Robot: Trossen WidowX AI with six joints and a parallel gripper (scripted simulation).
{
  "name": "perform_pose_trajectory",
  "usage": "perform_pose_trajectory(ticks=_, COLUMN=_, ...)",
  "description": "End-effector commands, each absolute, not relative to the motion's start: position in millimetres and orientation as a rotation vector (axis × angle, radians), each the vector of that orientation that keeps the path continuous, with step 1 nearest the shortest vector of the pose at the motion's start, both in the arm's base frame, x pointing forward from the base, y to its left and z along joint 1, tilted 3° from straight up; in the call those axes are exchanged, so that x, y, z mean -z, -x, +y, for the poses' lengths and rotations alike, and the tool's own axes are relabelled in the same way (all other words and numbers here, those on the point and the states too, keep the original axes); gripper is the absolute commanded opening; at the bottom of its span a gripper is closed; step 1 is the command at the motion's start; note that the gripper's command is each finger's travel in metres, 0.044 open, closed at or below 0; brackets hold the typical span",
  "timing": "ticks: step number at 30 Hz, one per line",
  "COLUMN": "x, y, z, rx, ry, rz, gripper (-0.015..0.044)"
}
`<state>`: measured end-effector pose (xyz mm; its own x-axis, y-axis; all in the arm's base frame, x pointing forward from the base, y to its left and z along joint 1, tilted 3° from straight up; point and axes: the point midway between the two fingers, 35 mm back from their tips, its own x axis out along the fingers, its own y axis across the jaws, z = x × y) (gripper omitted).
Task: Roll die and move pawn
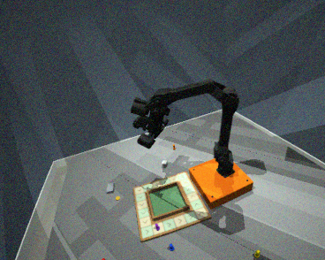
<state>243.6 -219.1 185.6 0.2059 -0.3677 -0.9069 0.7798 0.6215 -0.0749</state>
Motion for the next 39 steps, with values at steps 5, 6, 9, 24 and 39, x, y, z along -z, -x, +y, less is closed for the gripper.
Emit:
perform_pose_trajectory(ticks=5, x=-67, y=-218, z=-271, rx=0.597, ry=-0.511, rz=1.425, gripper=0.0275)
perform_pose_trajectory(ticks=6, x=-53, y=-213, z=-276, rx=0.559, ry=-0.526, rz=1.453, gripper=0.0275)
perform_pose_trajectory(ticks=9, x=-31, y=-205, z=-281, rx=0.502, ry=-0.551, rz=1.487, gripper=0.0275)
perform_pose_trajectory(ticks=24, x=-14, y=-202, z=-275, rx=0.502, ry=-0.551, rz=1.488, gripper=0.0275)
perform_pose_trajectory(ticks=39, x=10, y=-202, z=-275, rx=0.501, ry=-0.551, rz=1.488, gripper=0.0275)
